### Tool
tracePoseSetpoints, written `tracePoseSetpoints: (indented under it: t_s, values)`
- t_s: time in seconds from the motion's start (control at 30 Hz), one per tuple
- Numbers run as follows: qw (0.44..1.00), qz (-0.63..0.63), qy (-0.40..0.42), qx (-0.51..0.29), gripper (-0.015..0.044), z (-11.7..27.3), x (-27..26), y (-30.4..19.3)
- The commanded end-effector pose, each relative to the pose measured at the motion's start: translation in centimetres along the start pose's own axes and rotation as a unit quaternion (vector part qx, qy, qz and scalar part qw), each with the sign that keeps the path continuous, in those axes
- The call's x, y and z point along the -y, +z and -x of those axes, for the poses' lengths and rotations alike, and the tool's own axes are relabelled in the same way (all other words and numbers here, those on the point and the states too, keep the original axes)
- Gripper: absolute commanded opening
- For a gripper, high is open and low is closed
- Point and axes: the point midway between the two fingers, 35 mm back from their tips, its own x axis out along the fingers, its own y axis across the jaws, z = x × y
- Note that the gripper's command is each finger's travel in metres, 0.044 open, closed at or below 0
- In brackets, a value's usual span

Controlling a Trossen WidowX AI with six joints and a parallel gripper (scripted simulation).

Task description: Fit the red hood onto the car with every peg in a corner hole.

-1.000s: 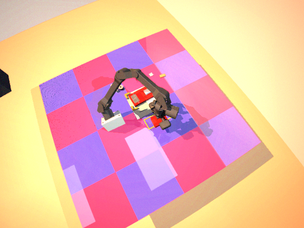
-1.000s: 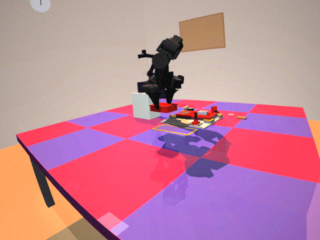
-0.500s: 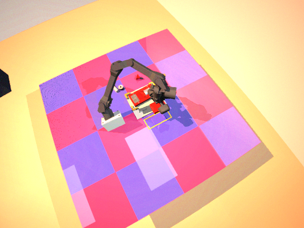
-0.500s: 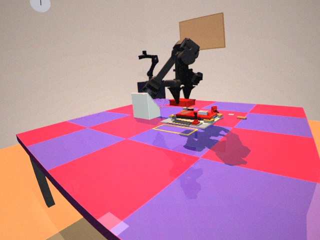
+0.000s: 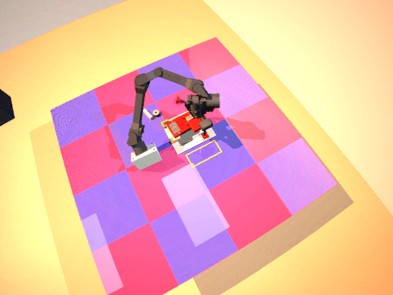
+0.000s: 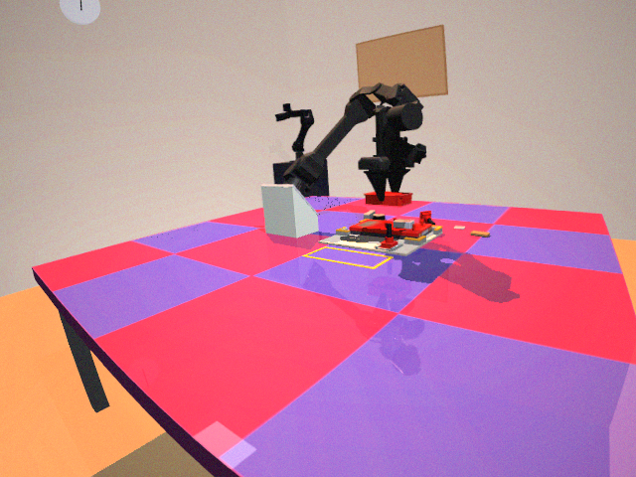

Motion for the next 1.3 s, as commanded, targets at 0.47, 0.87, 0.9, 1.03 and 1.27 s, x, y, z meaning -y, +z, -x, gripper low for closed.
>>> tracePoseSetpoints:
  t_s: [0.47, 0.87, 0.9, 1.03, 1.27]
  values:
    - [1.0, 0.003, 0.021, 0.007, 0.0, 0.0, -9.3, -0.4]
    - [1.0, 0.003, 0.021, 0.007, 0.0, -2.9, -9.3, -0.2]
    - [1.0, 0.003, 0.021, 0.007, 0.0, -3.4, -9.4, -0.2]
    - [1.0, 0.003, 0.022, 0.007, 0.0, -4.9, -9.5, -0.2]
    - [1.0, 0.003, 0.022, 0.007, 0.0, -5.0, -9.5, -0.2]
